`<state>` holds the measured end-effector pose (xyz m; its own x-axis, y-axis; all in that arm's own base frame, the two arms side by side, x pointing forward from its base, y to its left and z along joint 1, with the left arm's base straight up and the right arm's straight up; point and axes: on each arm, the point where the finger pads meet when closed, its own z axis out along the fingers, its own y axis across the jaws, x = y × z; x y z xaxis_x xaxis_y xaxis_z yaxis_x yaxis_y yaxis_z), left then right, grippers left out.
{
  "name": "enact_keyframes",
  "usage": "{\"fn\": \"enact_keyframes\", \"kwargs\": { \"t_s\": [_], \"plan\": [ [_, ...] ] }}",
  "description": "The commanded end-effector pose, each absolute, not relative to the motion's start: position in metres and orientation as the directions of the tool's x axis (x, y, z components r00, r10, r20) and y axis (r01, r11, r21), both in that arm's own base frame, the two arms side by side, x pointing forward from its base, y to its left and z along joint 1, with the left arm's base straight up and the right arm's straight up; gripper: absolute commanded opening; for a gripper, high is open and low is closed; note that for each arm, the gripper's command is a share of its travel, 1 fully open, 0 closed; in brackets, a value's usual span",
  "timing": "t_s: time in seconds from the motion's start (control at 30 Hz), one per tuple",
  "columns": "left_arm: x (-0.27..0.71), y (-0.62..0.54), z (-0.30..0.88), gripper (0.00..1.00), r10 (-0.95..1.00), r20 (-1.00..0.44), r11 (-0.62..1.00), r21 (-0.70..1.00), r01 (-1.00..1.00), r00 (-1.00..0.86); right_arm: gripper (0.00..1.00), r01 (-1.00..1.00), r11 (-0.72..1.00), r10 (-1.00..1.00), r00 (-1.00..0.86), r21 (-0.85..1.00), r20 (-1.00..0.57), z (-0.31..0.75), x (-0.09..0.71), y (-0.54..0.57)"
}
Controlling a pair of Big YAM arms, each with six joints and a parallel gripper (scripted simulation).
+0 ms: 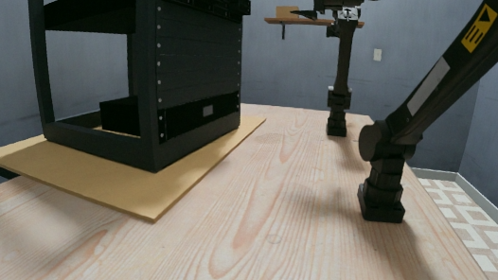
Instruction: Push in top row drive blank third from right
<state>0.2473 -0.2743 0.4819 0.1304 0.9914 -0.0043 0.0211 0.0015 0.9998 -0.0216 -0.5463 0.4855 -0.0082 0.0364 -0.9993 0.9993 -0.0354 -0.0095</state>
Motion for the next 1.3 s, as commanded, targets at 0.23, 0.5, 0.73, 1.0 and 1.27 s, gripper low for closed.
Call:
{"fn": "enact_keyframes", "kwargs": {
  "t_s": [0.23,0.5,0.73,1.0,1.27],
  "plan": [
    [0.249,-0.267,0.501,1.00,0.993,-0.029,0.030,1.000,-0.008,0.118,1.00,0.999,-0.049,0.000,0.000,0.000,-1.000,0.501,-0.027,-0.544],
    [0.249,-0.267,0.501,1.00,0.993,-0.029,0.030,1.000,-0.008,0.118,1.00,0.999,-0.049,0.000,0.000,0.000,-1.000,0.501,-0.027,-0.544],
    [0.255,-0.277,0.491,1.00,0.993,-0.004,0.004,1.000,-0.005,0.122,1.00,0.999,-0.049,0.000,0.000,0.000,-1.000,0.501,-0.027,-0.544],
    [0.274,-0.295,0.526,1.00,0.991,-0.060,0.064,0.997,-0.030,0.123,1.00,0.999,-0.049,0.000,0.000,0.000,-1.000,0.501,-0.027,-0.544],
    [0.324,-0.345,0.527,1.00,0.990,-0.063,0.067,0.997,-0.035,0.124,1.00,0.999,-0.049,0.000,0.000,0.000,-1.000,0.501,-0.027,-0.544]
  ]
}}
